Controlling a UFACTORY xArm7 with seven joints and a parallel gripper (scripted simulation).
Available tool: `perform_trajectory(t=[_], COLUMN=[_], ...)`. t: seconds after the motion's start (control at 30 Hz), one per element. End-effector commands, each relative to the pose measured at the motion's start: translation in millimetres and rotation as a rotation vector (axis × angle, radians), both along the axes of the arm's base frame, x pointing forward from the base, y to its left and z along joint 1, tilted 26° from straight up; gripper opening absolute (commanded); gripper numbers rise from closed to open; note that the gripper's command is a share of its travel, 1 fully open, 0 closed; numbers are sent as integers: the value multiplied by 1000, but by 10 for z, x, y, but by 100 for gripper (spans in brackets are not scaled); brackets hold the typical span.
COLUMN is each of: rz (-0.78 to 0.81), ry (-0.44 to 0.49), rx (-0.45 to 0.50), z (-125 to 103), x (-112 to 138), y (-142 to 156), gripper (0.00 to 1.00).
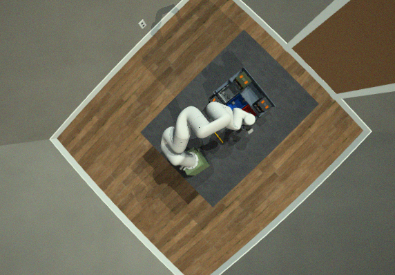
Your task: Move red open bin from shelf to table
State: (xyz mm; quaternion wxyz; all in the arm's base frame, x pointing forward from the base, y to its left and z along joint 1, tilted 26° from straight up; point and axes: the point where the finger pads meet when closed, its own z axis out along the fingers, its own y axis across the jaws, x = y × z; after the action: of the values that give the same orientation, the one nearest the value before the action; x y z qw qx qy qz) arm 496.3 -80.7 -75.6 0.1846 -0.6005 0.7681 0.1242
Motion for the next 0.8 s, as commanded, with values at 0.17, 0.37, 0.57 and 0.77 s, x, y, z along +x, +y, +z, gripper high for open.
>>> perform_trajectory(t=[0.17, 0.37, 0.57, 0.77], rz=[-2, -2, -2, -2], ry=[-4, -4, -3, -4], rx=[-2, -2, -2, -2], z=[40, 40, 45, 52], x=[10, 10, 10, 9], y=[-35, -35, -37, -41], gripper=[100, 100, 100, 100])
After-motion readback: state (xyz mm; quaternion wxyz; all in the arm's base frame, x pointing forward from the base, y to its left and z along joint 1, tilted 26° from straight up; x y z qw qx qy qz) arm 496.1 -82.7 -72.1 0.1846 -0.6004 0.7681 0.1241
